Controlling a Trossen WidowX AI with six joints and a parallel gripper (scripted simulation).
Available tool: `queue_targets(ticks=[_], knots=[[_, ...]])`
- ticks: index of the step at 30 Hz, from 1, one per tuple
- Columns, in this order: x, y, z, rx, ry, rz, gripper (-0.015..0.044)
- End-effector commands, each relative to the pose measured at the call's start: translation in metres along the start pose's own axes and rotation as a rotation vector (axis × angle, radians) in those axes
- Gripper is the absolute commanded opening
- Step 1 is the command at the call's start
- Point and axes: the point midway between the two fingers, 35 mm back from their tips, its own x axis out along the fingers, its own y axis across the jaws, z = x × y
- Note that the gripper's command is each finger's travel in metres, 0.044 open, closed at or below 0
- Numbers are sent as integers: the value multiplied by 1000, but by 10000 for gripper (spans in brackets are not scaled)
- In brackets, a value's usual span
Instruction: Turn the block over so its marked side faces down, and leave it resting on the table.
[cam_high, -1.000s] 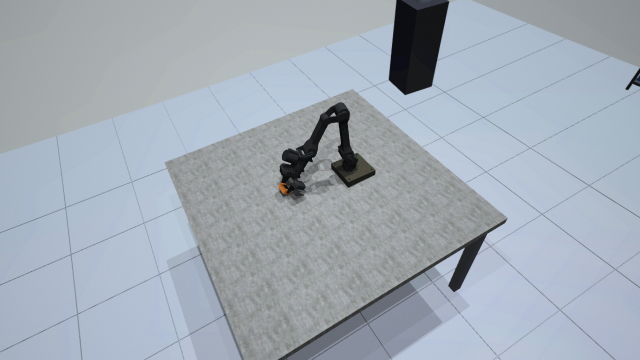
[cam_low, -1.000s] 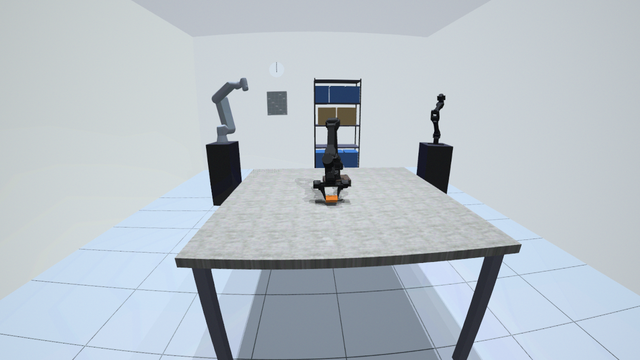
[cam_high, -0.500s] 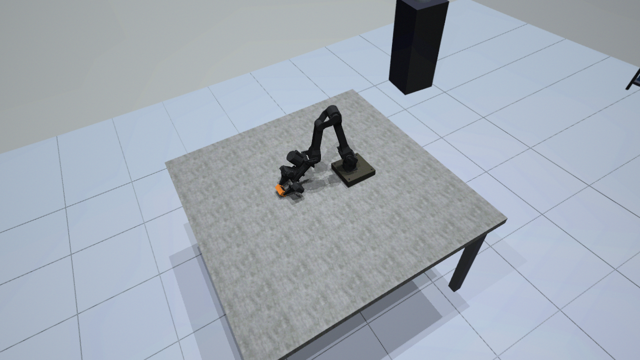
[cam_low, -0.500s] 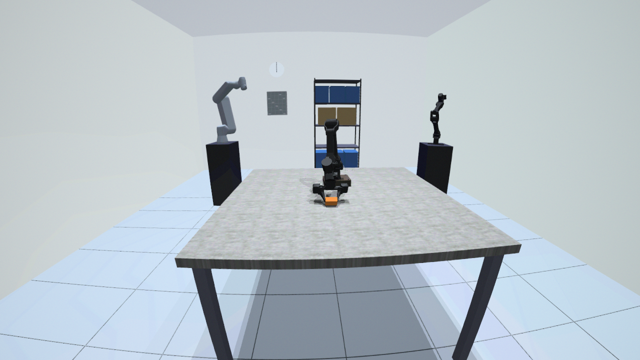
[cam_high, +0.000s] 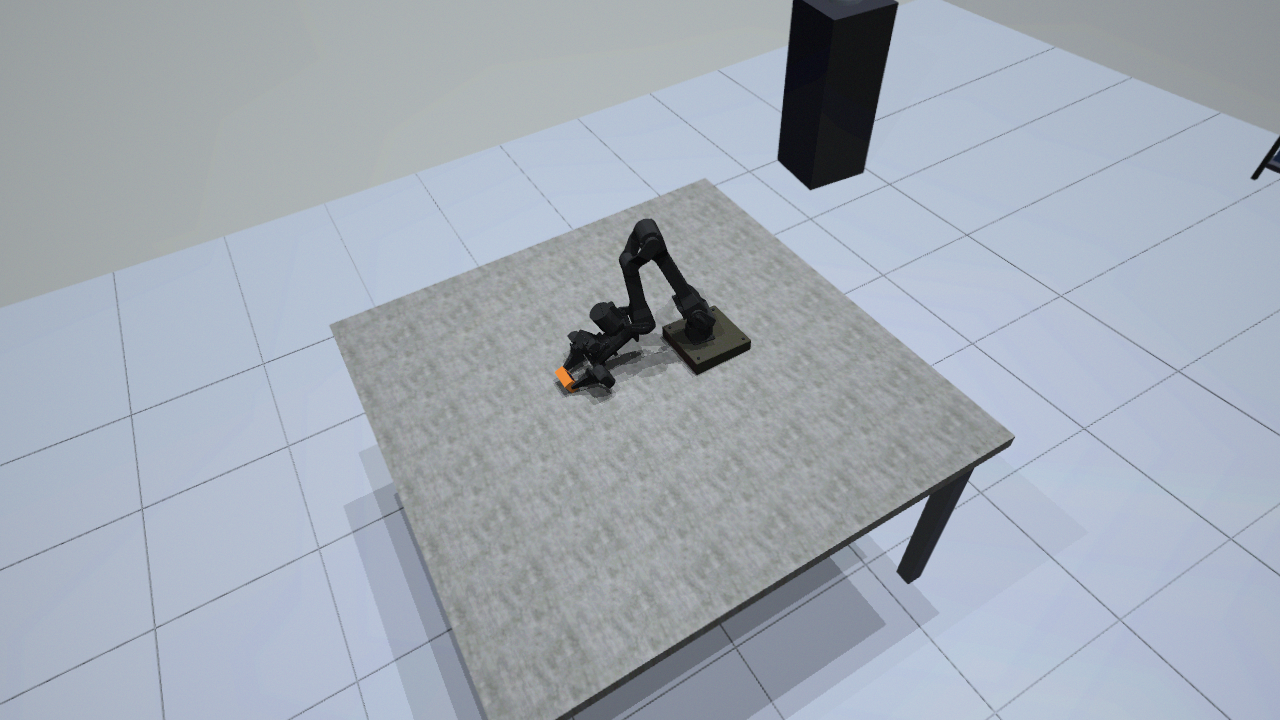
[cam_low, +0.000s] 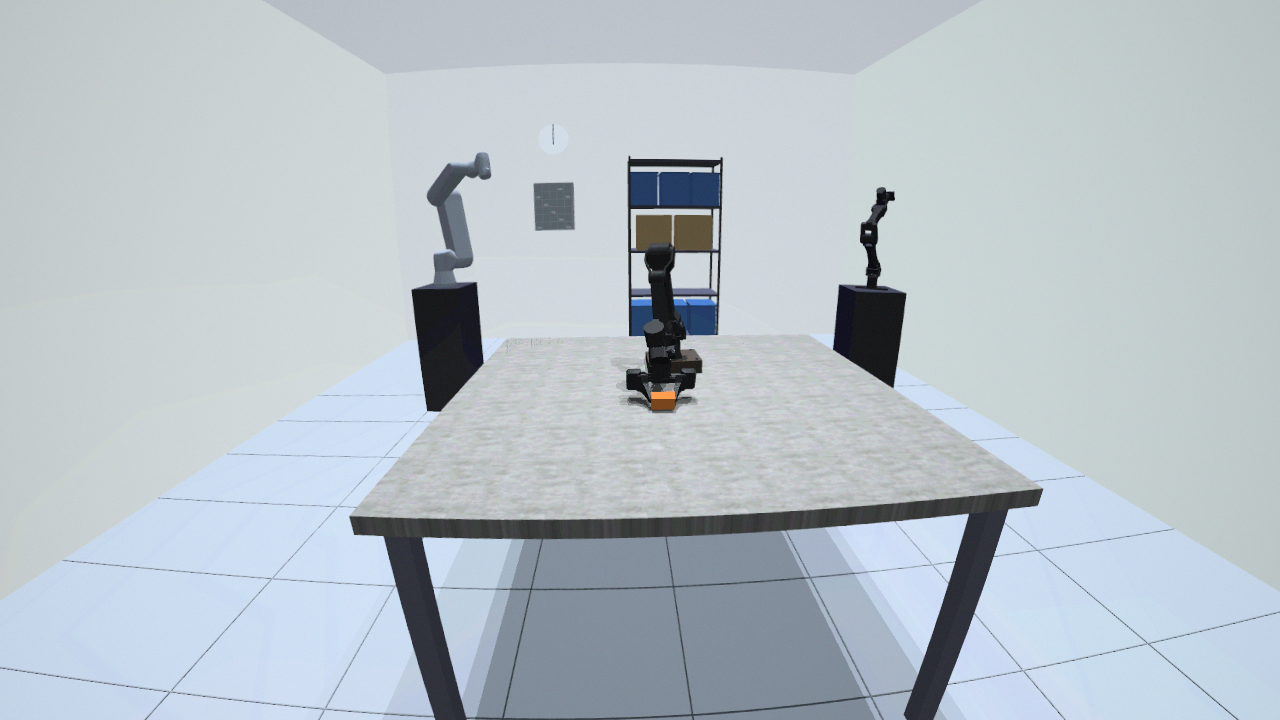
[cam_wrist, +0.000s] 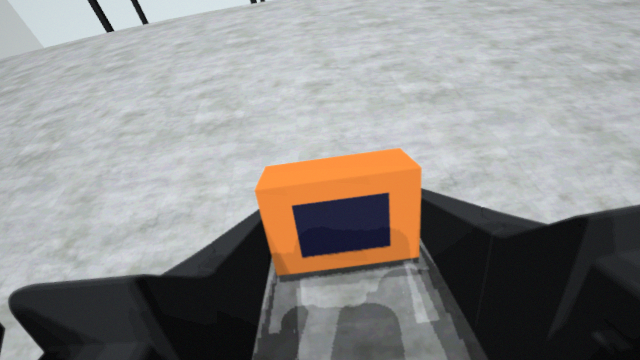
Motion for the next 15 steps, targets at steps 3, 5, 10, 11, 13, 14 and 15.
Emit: queue_targets(ticks=[3,5,10,11,13,14,15], knots=[[-11,3,-5,1,-53,7,0],[-12,4,-4,0,-62,7,0],[-14,4,-1,0,-84,7,0],[-14,4,-1,0,-84,7,0],[-14,4,-1,0,-84,7,0],[-14,4,-1,0,-84,7,0],[-14,4,-1,0,-84,7,0]])
